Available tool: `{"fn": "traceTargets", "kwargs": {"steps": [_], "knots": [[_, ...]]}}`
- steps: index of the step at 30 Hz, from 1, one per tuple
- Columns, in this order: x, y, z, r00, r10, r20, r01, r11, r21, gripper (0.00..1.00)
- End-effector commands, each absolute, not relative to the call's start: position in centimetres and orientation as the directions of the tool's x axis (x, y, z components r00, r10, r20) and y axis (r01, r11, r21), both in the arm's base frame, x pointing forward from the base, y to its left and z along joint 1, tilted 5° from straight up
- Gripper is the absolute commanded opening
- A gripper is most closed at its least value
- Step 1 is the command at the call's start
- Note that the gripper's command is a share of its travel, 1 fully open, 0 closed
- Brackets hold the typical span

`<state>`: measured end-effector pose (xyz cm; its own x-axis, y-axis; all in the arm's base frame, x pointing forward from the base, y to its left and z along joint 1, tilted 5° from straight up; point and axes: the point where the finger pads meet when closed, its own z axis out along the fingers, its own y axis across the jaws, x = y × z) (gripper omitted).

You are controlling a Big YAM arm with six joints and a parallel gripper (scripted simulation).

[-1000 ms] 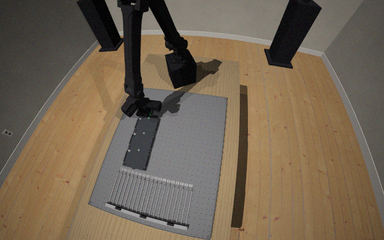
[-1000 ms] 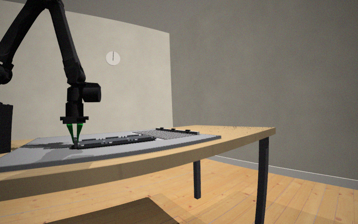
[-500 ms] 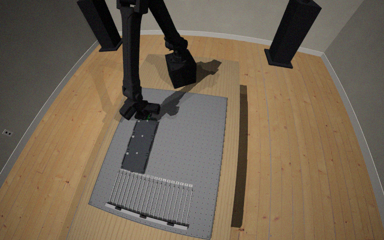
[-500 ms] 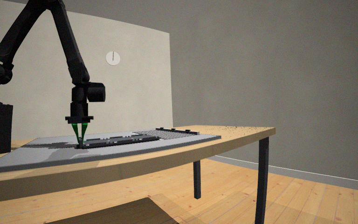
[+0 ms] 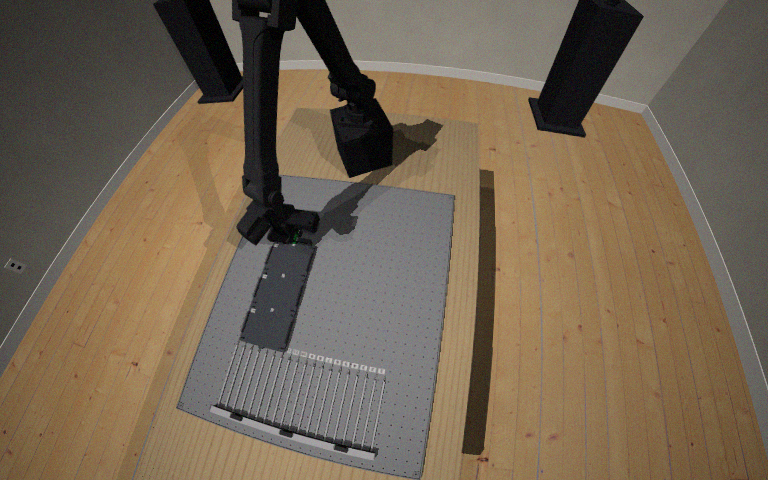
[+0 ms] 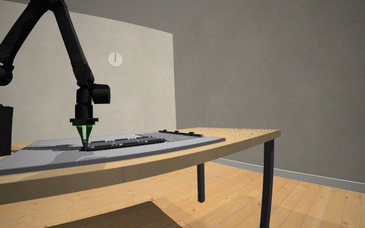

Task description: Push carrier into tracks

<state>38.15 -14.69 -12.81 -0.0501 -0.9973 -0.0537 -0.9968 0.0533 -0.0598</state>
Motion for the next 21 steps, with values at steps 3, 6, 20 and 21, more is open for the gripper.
{"fn": "traceTargets", "kwargs": {"steps": [3,6,20,21], "knots": [[41.7,-15.2,-12.4,-0.053,-0.998,-0.044,-0.994,0.057,-0.095,0.00],[41.8,-15.2,-12.4,-0.053,-0.998,-0.044,-0.994,0.057,-0.097,0.00],[43.2,-15.3,-12.2,-0.053,-0.998,-0.044,-0.994,0.057,-0.097,0.00],[43.4,-15.3,-12.2,-0.053,-0.998,-0.044,-0.993,0.057,-0.099,0.00]]}}
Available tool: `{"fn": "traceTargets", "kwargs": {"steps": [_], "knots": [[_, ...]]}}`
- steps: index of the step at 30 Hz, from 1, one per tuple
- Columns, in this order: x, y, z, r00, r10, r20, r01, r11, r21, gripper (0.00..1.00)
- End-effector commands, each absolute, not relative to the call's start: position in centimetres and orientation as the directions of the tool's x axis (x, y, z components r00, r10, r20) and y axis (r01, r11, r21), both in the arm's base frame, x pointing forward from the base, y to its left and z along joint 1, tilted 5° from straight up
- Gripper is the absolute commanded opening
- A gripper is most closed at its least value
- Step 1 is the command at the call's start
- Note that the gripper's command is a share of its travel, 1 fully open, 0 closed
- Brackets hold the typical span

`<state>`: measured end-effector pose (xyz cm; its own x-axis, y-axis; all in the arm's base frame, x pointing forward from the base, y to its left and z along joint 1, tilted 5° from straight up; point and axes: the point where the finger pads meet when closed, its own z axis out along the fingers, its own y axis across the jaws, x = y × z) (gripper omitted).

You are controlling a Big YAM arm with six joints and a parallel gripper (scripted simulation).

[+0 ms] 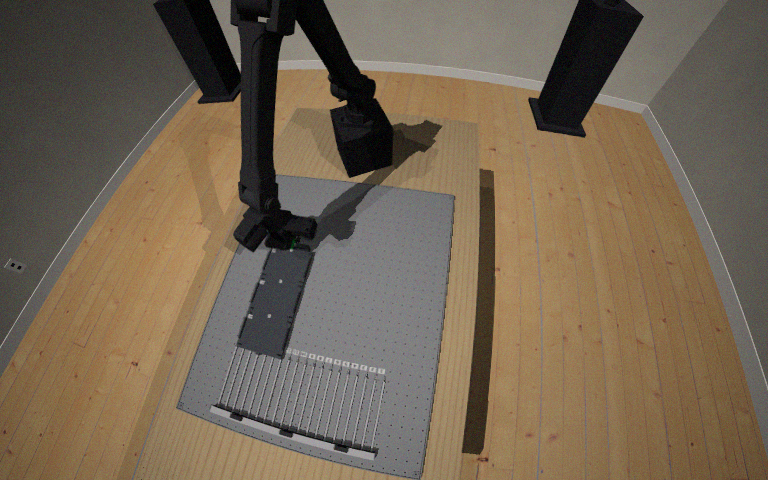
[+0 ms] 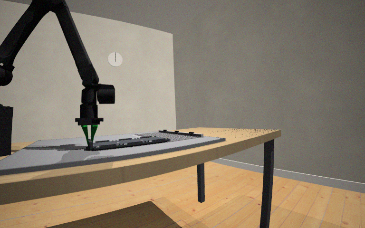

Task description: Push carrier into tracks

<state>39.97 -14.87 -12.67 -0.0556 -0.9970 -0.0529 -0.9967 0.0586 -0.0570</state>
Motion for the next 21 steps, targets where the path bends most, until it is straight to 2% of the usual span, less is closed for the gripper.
{"fn": "traceTargets", "kwargs": {"steps": [1,21], "knots": [[43.4,-15.3,-12.2,-0.053,-0.998,-0.044,-0.993,0.057,-0.099,0.00],[45.5,-15.5,-12.0,-0.052,-0.998,-0.041,-0.991,0.057,-0.117,0.00]]}}
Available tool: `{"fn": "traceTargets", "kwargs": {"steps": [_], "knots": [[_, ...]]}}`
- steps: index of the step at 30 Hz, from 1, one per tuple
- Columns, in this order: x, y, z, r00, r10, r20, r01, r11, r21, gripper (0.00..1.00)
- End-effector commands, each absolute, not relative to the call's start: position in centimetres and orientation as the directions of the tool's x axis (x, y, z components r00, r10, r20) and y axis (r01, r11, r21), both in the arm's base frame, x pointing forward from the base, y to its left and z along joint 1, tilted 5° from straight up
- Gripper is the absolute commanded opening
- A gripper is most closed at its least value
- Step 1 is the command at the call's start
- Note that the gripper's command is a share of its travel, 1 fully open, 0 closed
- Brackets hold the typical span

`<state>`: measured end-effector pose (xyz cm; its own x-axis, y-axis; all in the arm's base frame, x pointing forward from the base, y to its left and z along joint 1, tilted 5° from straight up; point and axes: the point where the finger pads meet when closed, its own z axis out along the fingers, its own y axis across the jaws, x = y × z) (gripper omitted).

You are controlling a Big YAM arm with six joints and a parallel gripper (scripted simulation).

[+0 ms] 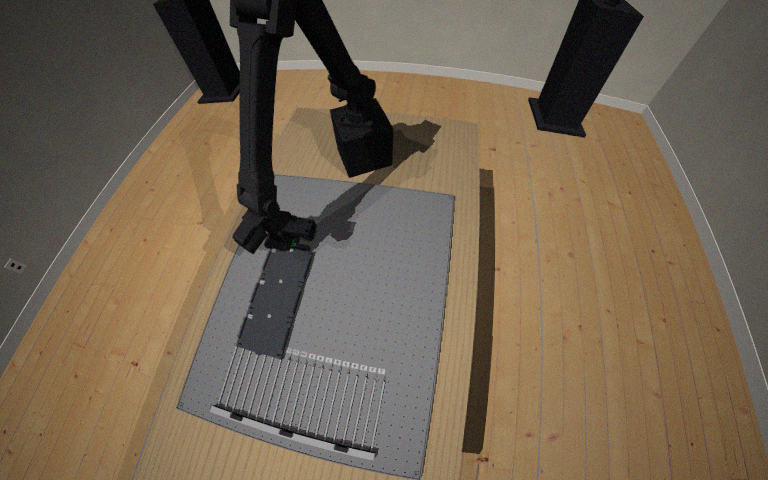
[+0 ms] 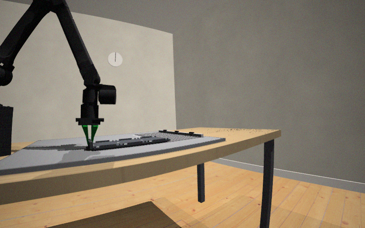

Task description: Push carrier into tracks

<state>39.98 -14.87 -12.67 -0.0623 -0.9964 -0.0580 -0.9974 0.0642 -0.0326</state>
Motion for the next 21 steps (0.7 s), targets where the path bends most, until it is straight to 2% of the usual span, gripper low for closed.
{"fn": "traceTargets", "kwargs": {"steps": [1,21], "knots": [[45.6,-15.5,-12.0,-0.052,-0.998,-0.042,-0.991,0.057,-0.118,0.00],[47.1,-15.4,-11.8,-0.053,-0.998,-0.045,-0.993,0.057,-0.101,0.00]]}}
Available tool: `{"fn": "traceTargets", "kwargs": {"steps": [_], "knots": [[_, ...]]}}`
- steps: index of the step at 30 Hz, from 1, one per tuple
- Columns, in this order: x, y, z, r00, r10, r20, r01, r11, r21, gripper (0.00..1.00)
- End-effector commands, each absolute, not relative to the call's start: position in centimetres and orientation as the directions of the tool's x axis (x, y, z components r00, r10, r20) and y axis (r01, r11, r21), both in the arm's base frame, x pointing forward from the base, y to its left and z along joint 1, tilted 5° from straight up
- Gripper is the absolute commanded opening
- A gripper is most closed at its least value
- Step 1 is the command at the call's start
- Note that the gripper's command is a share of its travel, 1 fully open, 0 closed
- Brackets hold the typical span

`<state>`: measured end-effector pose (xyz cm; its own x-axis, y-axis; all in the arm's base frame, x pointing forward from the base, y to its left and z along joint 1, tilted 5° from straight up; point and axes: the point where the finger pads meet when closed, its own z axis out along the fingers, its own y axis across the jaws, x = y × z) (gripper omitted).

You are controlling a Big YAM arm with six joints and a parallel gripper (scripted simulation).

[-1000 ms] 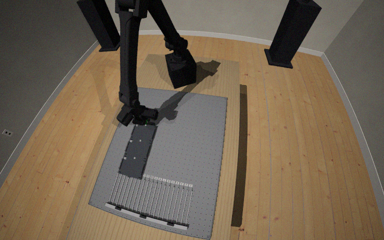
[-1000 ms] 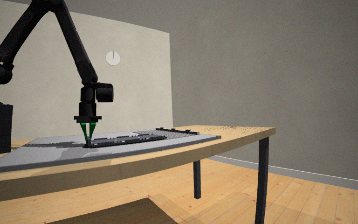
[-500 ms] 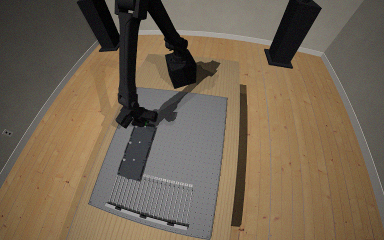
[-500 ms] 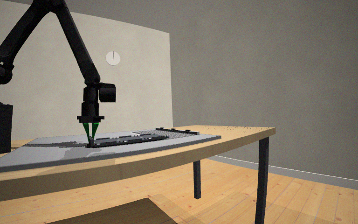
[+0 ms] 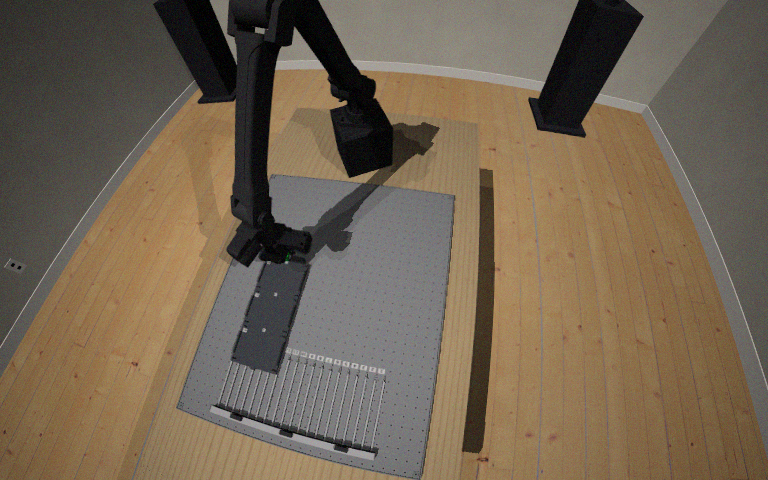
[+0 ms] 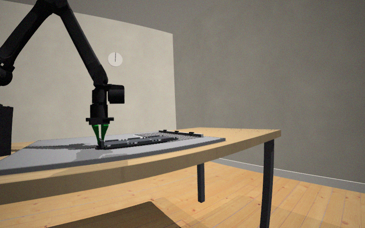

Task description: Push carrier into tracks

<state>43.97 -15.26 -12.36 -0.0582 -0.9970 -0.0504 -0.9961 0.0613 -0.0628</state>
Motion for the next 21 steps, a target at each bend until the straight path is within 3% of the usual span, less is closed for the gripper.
{"fn": "traceTargets", "kwargs": {"steps": [1,21], "knots": [[47.2,-15.4,-11.8,-0.053,-0.998,-0.045,-0.993,0.057,-0.104,0.00],[49.1,-15.6,-11.6,-0.053,-0.998,-0.043,-0.993,0.057,-0.106,0.00]]}}
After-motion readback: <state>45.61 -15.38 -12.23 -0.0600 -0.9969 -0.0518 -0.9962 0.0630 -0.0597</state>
